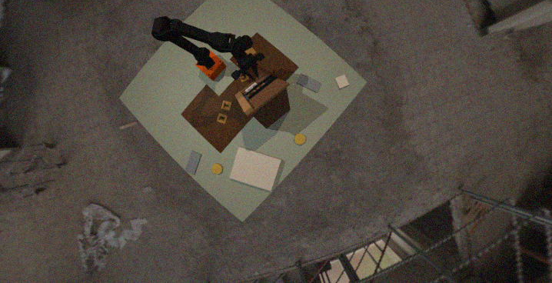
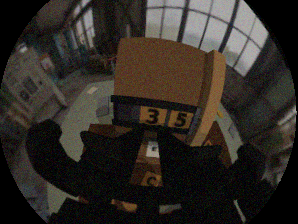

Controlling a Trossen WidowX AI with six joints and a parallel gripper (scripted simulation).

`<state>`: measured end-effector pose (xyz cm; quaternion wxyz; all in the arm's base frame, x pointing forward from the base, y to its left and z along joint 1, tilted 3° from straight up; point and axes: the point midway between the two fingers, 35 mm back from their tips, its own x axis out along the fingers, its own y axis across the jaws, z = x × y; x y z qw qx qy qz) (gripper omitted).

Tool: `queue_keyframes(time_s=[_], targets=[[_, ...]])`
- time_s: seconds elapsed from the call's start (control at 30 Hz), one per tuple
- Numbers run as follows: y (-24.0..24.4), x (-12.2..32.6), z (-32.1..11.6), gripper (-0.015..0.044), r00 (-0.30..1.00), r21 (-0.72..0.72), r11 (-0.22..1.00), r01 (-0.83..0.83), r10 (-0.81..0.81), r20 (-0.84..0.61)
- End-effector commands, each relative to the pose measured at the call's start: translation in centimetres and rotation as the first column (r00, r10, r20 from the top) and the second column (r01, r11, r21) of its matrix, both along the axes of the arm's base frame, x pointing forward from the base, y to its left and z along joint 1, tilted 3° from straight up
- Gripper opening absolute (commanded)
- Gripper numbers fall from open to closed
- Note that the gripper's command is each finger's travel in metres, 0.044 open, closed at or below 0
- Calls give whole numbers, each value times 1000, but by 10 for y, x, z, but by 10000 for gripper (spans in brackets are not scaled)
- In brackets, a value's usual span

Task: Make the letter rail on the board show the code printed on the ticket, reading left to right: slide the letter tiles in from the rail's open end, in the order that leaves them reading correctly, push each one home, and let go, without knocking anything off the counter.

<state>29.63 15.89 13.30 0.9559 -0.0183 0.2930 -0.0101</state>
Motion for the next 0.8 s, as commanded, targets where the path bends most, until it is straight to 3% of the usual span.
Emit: queue_keyframes(time_s=[0.0,0.4,0.77], targets=[[0,0,0,0,1000,0,1000,0,0,-1],[1,1,0,0,1000,-1,1000,-1,1,-6],[26,26,4,0,916,-8,1000,-12,8,-400]])
